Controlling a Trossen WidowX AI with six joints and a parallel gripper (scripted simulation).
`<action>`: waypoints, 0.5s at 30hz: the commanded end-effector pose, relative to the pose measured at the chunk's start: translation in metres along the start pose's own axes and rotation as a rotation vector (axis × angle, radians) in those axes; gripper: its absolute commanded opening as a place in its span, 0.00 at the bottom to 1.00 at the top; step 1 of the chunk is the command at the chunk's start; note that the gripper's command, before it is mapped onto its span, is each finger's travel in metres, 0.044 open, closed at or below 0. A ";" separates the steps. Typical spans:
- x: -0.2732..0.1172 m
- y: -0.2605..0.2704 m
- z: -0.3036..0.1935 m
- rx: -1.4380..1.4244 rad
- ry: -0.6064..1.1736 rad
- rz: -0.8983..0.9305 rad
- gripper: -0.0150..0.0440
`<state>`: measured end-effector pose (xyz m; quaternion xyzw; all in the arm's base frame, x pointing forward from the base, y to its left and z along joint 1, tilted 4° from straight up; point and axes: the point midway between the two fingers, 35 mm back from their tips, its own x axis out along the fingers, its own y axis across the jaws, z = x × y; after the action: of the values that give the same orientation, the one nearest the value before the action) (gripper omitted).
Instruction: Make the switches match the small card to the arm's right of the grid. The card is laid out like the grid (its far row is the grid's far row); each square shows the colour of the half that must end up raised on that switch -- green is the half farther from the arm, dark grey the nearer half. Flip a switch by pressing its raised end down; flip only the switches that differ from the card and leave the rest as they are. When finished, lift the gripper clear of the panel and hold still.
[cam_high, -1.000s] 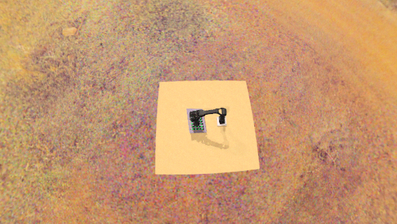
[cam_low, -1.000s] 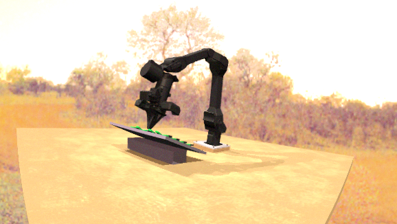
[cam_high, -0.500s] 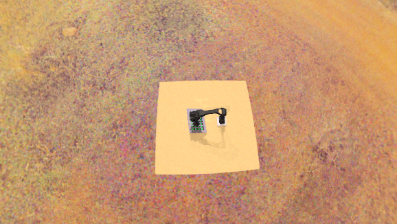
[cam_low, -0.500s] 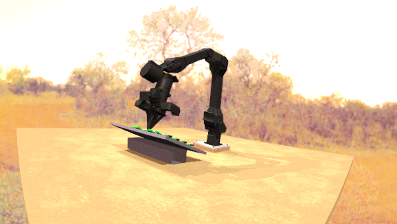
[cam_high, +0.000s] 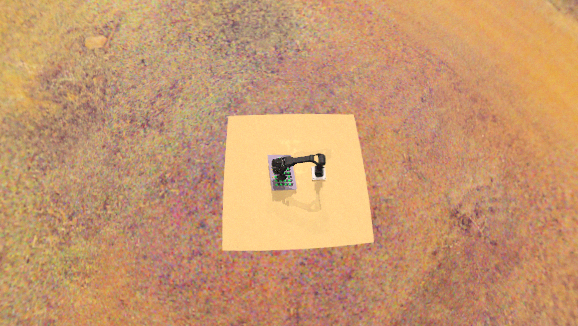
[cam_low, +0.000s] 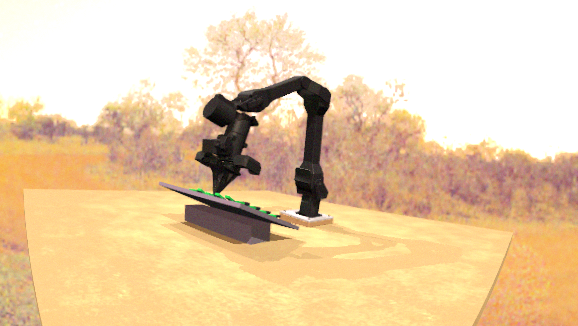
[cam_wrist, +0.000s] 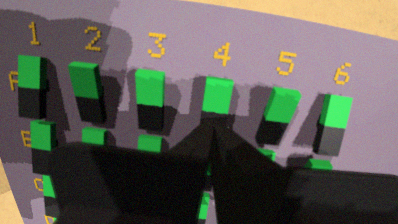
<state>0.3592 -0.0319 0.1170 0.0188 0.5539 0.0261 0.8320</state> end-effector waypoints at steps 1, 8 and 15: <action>0.001 0.000 0.000 0.004 0.001 -0.003 0.25; -0.009 0.000 0.002 0.001 0.004 -0.001 0.25; -0.063 0.000 0.002 0.004 0.028 -0.003 0.25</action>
<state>0.3437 -0.0361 0.1621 0.0211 0.5635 0.0223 0.8255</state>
